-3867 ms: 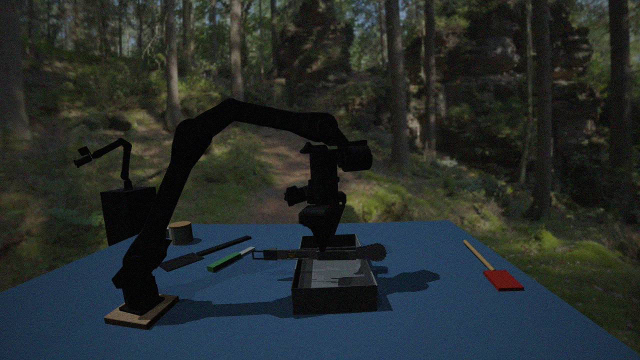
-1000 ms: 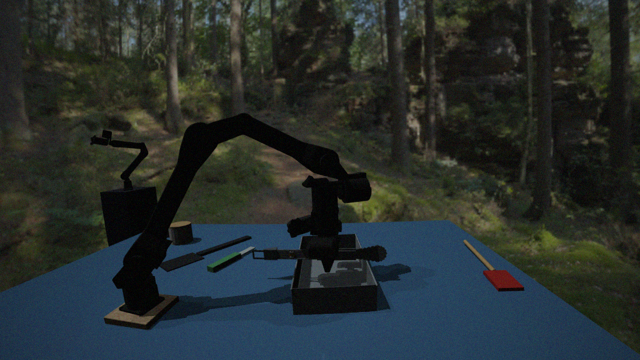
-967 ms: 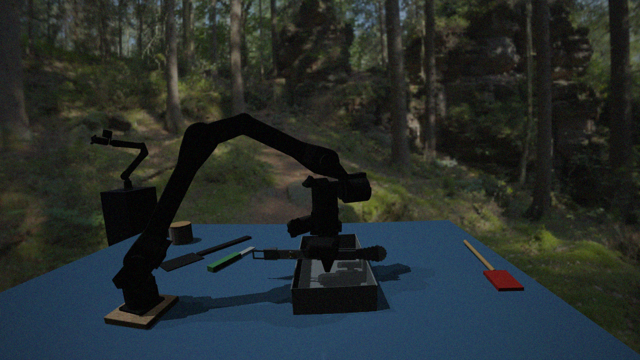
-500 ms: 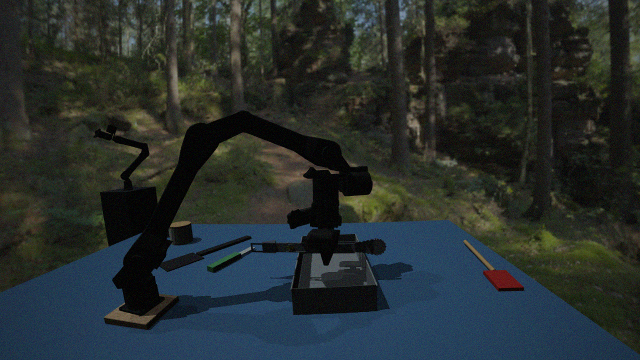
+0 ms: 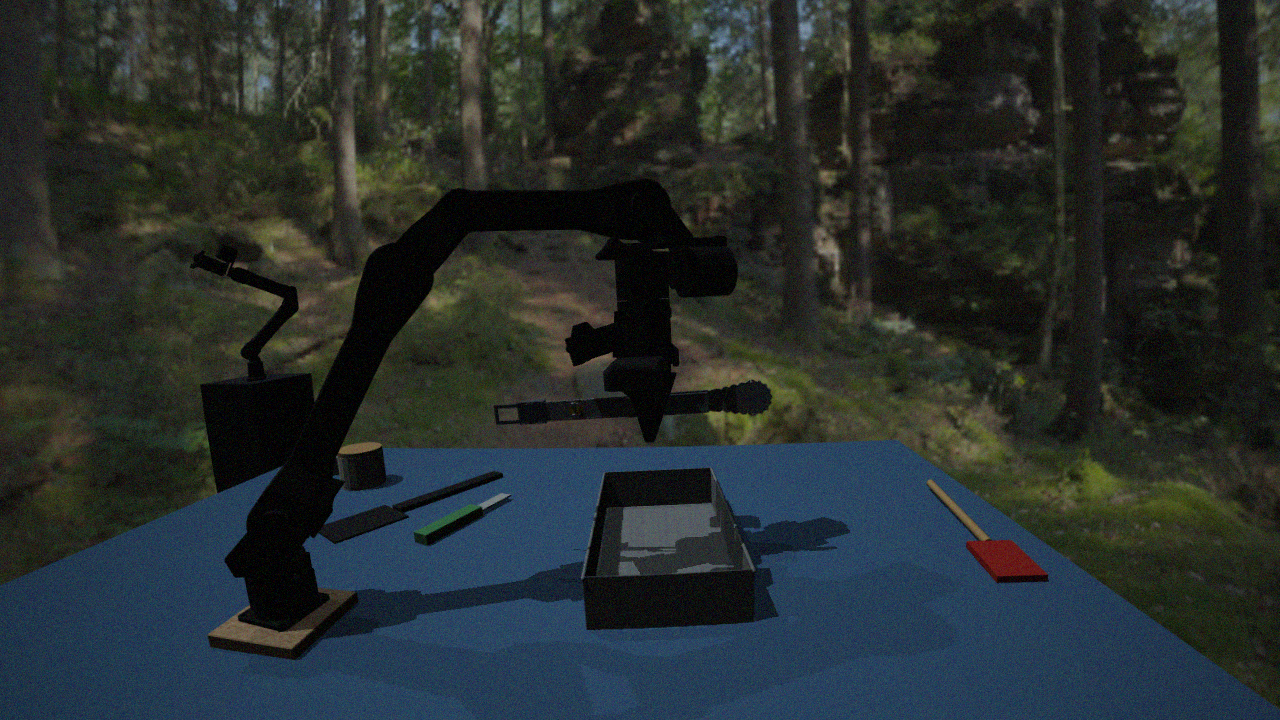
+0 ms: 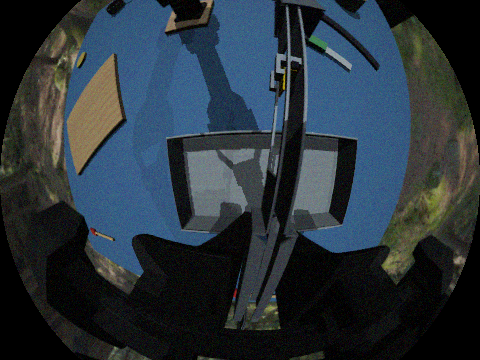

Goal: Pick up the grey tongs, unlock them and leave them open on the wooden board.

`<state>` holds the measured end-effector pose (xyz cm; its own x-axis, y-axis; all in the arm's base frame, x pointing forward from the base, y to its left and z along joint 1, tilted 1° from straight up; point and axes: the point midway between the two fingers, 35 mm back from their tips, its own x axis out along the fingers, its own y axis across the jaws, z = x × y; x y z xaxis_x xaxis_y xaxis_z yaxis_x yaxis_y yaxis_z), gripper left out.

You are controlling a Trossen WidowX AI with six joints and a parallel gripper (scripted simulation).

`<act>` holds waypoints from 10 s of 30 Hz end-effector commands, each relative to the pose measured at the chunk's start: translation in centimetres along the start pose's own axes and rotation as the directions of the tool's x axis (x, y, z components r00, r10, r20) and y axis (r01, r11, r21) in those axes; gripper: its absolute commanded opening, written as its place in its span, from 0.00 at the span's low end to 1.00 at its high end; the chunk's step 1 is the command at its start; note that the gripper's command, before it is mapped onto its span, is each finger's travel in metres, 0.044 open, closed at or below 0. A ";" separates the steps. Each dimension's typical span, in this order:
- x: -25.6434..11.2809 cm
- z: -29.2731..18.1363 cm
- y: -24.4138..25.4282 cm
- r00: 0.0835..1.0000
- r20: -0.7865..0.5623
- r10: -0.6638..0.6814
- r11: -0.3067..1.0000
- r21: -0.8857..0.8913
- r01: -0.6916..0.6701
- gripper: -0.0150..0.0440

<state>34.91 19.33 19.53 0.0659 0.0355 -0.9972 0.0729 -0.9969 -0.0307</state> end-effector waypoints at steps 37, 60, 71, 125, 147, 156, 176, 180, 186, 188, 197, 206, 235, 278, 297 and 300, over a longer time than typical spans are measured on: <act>-0.2 -2.4 6.1 1.000 -0.006 -0.001 0.268 0.963 0.006 0.00; -0.4 -3.5 10.7 1.000 -0.012 -0.001 -0.606 0.796 0.009 0.00; -0.5 -3.8 12.9 1.000 -0.016 -0.002 -0.887 0.462 0.006 0.00; -1.0 -3.7 23.7 1.000 -0.031 0.004 0.107 -0.994 -0.031 0.00; -1.2 -3.1 26.9 0.999 -0.035 0.009 0.509 -0.860 -0.035 0.00; -1.4 -1.8 31.4 0.999 -0.036 0.029 0.338 -0.940 -0.043 0.00; -1.9 3.1 41.0 0.997 -0.022 0.073 -0.085 -0.996 -0.016 0.00; -2.0 4.4 42.7 0.997 -0.018 0.081 -0.171 -0.985 -0.003 0.00; -2.2 6.5 45.2 0.996 -0.009 0.092 -0.297 -0.955 0.019 0.00; -2.3 7.2 45.9 0.995 -0.006 0.096 -0.338 -0.941 0.027 0.00; -2.5 9.3 48.0 0.995 0.003 0.105 -0.446 -0.894 0.049 0.00; -2.4 9.3 48.0 0.994 0.000 0.111 -0.447 -0.893 0.050 0.00; -2.1 7.4 49.6 0.882 -0.166 0.441 -0.488 -0.869 0.080 0.00; -2.8 8.6 47.4 0.483 -0.378 0.790 -0.469 -0.880 0.077 0.00; -3.0 10.6 45.4 0.311 -0.416 0.854 -0.451 -0.891 0.046 0.00; -3.0 10.6 45.4 0.311 -0.416 0.854 -0.451 -0.891 0.046 0.00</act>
<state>27.69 -26.81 19.77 0.4965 -0.8021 -0.3318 0.8546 0.5186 0.0252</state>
